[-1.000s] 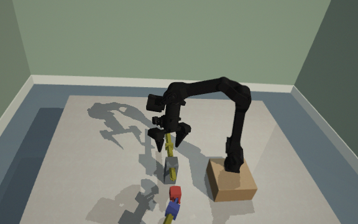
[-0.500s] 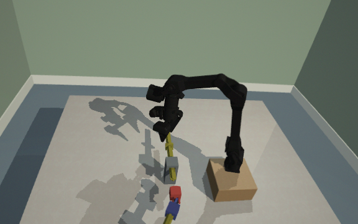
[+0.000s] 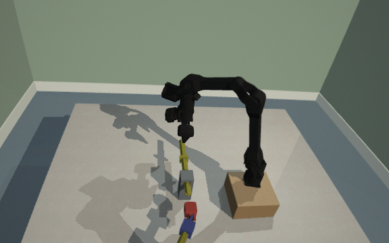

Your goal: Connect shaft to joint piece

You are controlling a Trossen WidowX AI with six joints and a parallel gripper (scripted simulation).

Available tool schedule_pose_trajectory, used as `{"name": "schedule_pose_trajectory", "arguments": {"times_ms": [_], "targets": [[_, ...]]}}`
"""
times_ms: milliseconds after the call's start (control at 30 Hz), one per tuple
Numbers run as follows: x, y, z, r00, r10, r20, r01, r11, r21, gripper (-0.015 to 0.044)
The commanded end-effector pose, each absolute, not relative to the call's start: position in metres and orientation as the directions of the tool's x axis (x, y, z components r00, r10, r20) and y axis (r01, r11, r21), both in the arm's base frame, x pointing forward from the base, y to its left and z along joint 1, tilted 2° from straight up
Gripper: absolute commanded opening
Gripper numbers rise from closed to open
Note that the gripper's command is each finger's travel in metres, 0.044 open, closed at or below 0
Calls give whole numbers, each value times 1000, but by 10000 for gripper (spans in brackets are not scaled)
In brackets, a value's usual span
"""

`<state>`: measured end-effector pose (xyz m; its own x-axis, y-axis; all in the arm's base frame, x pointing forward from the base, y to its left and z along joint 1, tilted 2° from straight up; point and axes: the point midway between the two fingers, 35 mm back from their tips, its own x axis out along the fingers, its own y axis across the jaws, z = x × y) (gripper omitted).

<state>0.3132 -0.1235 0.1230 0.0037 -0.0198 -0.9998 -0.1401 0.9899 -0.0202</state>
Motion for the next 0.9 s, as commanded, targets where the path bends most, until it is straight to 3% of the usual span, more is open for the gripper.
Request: {"name": "schedule_pose_trajectory", "arguments": {"times_ms": [0,167,500,867], "targets": [[314,-132,125,1,-42,-999,-198,979,-41,440],[314,-132,124,0,-42,-999,-176,984,-41,440],[316,-134,109,-16,-44,-999,165,985,-46,440],[317,-135,91,-34,-46,-998,521,851,-57,440]]}}
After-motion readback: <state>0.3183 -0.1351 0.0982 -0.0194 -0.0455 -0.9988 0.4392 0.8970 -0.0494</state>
